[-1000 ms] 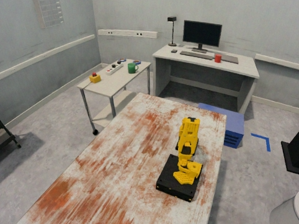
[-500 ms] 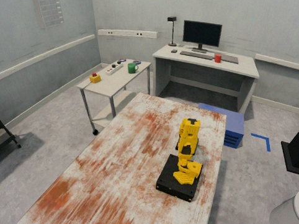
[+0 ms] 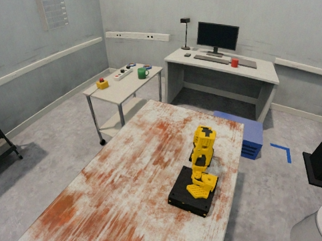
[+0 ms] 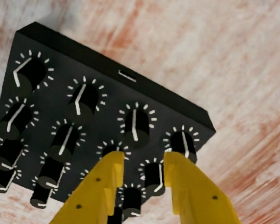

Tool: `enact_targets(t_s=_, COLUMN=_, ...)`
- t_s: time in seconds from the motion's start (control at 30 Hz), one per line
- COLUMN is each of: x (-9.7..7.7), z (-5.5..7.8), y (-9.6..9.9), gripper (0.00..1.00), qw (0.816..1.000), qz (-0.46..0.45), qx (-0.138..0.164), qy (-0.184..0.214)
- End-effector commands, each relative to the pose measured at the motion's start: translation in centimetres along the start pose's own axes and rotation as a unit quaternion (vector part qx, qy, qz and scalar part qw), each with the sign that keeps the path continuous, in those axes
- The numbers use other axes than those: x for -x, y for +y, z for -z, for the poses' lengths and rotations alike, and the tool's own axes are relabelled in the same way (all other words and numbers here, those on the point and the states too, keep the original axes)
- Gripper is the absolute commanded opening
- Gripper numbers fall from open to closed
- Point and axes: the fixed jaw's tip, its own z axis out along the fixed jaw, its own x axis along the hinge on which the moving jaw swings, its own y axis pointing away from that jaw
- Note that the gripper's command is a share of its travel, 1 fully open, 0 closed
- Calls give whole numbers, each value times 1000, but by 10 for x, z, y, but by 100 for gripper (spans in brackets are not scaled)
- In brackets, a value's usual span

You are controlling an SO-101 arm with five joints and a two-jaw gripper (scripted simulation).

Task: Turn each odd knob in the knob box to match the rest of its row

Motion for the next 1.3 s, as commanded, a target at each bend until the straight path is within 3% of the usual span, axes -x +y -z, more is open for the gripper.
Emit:
enact_targets(t_s=0.0, x=-3, z=5, y=1, gripper=8, qw=1000, qz=0, qx=2, qy=9)
enact_targets(t_s=1.27, x=-7, z=8, y=2, gripper=8, qw=1000, qz=0, qx=2, qy=9)
